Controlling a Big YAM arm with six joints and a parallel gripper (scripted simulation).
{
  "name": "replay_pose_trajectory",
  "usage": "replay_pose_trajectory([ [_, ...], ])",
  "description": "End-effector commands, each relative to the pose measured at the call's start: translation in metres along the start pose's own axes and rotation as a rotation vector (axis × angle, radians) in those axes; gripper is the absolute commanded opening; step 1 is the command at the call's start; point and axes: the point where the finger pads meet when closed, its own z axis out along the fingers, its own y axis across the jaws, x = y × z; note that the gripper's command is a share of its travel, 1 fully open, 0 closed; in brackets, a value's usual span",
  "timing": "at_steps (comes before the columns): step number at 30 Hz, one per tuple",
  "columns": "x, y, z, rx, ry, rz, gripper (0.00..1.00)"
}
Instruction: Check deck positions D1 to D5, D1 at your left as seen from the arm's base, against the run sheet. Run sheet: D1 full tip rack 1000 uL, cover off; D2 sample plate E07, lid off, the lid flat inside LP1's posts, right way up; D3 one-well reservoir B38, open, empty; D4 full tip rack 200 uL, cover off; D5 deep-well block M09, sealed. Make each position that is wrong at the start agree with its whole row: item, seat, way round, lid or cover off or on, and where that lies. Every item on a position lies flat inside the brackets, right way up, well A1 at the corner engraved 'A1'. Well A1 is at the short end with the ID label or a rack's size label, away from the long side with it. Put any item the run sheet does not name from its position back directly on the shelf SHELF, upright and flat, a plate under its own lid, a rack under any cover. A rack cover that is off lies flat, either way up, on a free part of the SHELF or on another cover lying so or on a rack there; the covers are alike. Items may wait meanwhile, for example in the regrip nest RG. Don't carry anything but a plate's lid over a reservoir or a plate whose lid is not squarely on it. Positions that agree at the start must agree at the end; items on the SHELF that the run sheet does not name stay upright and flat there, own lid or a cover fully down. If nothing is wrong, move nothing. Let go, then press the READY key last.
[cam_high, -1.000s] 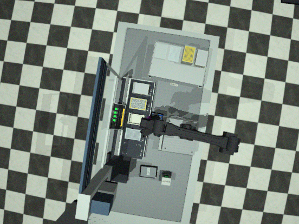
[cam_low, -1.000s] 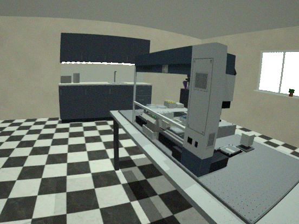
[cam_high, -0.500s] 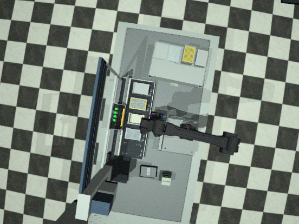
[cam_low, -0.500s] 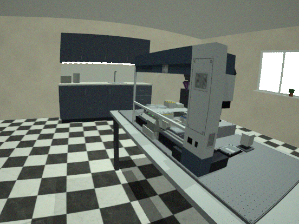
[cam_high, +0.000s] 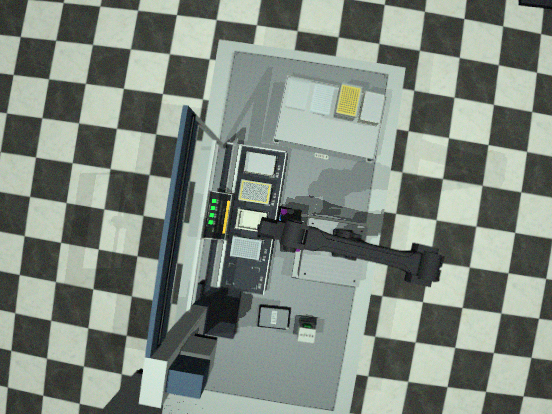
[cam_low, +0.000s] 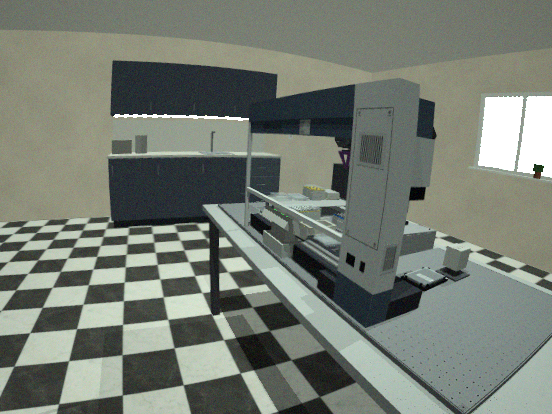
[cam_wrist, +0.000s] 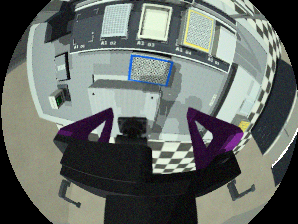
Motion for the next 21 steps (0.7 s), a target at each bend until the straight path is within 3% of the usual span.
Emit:
replay_pose_trajectory([
  [1,0.0000,0.0011,-0.0060,0.003,-0.011,0.099,1.00],
  [21,-0.0033,-0.0003,-0.0085,0.002,-0.020,0.403,1.00],
])
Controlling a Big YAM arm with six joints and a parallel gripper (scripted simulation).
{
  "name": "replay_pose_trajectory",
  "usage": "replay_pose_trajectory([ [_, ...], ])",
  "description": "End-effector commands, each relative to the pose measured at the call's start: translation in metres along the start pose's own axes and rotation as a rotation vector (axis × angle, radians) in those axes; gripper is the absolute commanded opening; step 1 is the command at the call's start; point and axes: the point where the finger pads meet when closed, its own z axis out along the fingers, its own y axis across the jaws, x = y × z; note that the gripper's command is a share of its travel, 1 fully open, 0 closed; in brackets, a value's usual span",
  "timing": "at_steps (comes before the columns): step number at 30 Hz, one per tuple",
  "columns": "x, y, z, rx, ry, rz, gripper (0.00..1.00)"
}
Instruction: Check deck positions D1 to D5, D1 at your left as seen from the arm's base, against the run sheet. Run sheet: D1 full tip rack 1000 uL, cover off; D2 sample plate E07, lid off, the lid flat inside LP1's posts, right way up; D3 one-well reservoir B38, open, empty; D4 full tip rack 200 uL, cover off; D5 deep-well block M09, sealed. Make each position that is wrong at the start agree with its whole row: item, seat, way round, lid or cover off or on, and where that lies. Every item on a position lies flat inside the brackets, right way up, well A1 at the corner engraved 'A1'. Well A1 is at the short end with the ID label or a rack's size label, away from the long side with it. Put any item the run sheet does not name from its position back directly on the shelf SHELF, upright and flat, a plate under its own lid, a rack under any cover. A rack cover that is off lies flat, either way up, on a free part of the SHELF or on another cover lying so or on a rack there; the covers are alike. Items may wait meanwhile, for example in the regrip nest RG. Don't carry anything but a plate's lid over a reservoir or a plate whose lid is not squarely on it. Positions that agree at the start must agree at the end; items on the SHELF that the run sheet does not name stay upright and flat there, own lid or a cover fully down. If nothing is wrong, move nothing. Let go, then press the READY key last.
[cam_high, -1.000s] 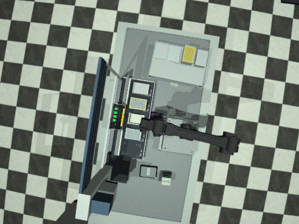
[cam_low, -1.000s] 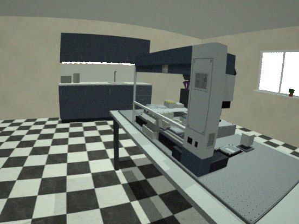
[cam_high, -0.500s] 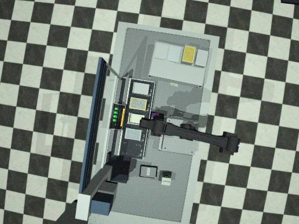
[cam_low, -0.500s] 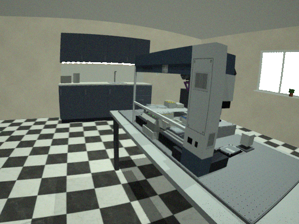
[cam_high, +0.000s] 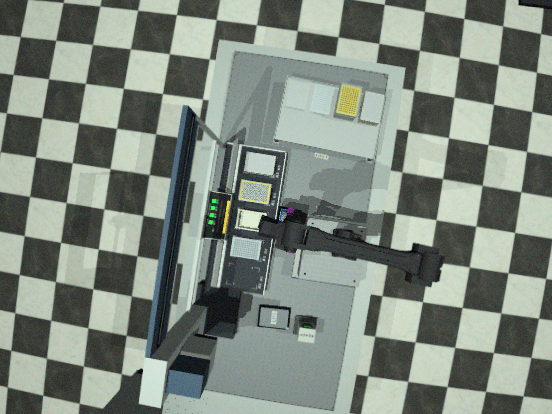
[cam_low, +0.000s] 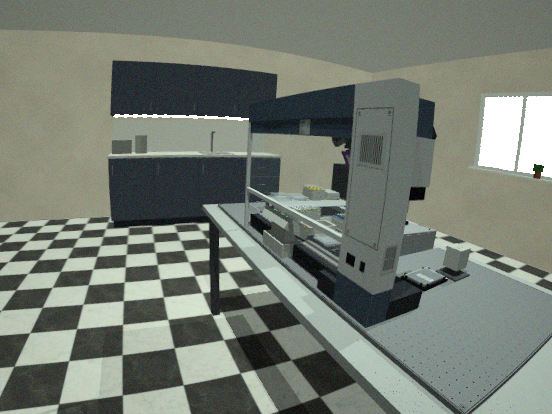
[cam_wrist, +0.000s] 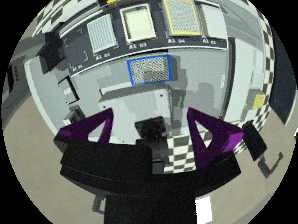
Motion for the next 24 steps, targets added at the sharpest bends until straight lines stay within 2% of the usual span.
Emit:
replay_pose_trajectory([
  [1,-0.0053,0.0009,-0.0084,-0.001,-0.020,0.106,1.00],
  [24,-0.0052,0.0008,-0.0083,-0.004,-0.019,0.526,1.00],
])
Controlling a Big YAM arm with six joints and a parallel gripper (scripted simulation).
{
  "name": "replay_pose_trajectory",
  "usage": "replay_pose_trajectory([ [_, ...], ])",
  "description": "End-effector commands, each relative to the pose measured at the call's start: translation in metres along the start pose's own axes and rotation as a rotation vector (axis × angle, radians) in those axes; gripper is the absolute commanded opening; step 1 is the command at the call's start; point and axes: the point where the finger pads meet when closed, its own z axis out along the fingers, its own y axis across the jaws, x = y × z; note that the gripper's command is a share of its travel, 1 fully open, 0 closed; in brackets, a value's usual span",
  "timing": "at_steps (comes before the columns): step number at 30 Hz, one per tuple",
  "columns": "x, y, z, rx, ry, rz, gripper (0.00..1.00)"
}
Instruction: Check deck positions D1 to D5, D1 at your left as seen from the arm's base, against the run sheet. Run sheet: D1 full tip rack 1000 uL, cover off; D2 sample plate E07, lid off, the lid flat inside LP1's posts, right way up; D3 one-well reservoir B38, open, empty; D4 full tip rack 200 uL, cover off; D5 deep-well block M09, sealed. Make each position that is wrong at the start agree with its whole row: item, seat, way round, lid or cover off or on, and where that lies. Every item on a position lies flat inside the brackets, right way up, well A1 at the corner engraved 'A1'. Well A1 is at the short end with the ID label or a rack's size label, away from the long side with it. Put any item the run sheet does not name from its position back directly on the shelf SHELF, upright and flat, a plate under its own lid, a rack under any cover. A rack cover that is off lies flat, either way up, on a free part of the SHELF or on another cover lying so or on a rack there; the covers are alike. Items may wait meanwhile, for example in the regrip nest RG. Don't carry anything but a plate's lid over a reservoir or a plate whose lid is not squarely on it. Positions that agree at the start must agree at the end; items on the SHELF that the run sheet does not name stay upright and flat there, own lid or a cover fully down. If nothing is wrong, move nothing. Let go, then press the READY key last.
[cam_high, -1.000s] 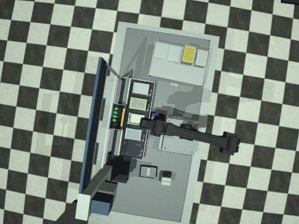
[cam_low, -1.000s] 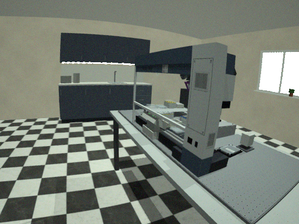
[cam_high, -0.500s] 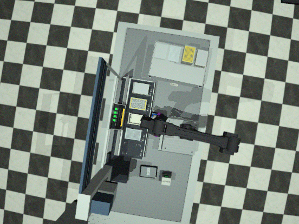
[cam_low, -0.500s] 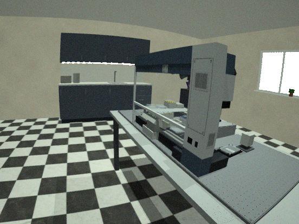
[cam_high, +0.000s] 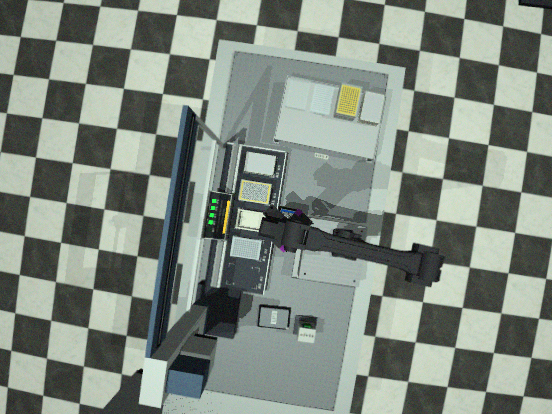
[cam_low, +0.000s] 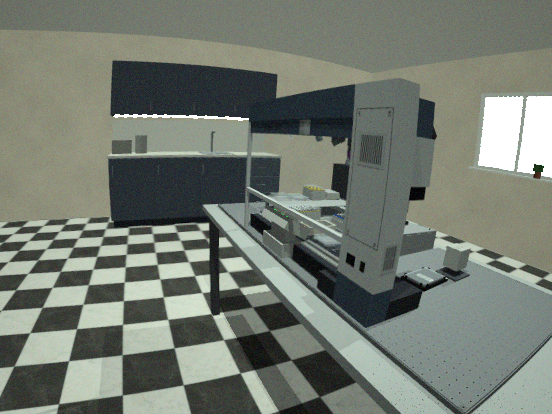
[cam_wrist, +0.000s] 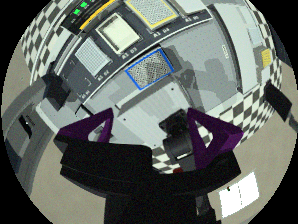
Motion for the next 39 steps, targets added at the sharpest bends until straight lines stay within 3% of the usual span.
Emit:
replay_pose_trajectory([
  [1,-0.0044,0.0029,-0.0083,-0.008,-0.018,0.094,1.00],
  [39,0.0005,-0.0006,-0.0072,-0.008,-0.012,0.697,1.00],
])
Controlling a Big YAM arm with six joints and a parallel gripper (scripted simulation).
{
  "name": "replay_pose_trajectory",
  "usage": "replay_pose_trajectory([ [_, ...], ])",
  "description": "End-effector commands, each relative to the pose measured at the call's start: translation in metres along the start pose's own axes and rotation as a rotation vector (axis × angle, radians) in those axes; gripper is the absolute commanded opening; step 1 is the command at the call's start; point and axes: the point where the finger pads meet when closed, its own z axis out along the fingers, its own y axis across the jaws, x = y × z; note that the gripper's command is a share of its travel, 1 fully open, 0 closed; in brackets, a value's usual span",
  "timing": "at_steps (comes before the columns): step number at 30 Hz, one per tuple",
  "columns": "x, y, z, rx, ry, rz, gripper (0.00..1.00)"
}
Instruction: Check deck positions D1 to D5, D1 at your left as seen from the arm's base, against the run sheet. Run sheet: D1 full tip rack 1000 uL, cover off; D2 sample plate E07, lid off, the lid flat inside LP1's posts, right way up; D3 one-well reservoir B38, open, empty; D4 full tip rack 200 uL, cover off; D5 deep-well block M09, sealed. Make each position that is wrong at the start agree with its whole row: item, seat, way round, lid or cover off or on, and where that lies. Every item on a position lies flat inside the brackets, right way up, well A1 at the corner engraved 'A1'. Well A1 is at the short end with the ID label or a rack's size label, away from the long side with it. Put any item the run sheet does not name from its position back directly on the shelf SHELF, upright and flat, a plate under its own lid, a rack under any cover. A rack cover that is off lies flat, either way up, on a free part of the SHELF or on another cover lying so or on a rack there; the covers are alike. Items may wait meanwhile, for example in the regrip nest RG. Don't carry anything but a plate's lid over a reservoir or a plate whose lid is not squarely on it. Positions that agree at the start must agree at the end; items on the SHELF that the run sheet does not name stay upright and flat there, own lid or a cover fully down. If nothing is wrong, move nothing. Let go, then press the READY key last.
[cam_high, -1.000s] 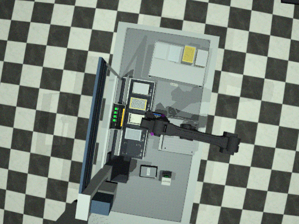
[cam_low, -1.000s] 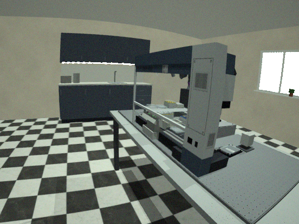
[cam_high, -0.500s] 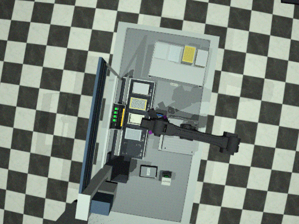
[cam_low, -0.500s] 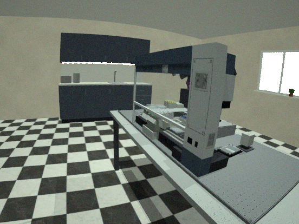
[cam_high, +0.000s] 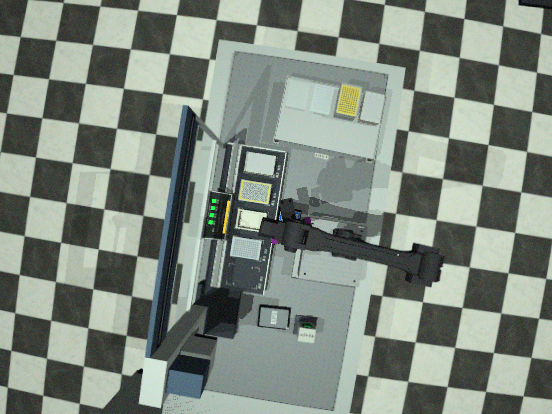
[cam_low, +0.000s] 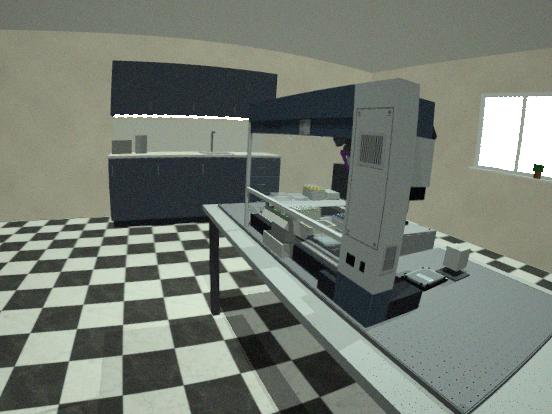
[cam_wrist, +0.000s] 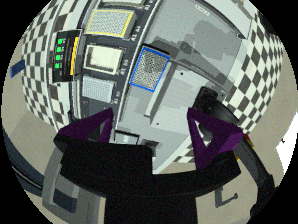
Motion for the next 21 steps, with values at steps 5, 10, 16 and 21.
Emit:
replay_pose_trajectory([
  [5,0.000,0.000,-0.007,-0.011,-0.008,0.179,1.00],
  [10,0.000,-0.001,-0.007,-0.011,-0.007,0.279,1.00],
  [16,0.000,-0.001,-0.007,-0.011,-0.007,0.359,1.00],
  [21,-0.009,0.022,-0.024,-0.067,-0.019,0.391,1.00],
])
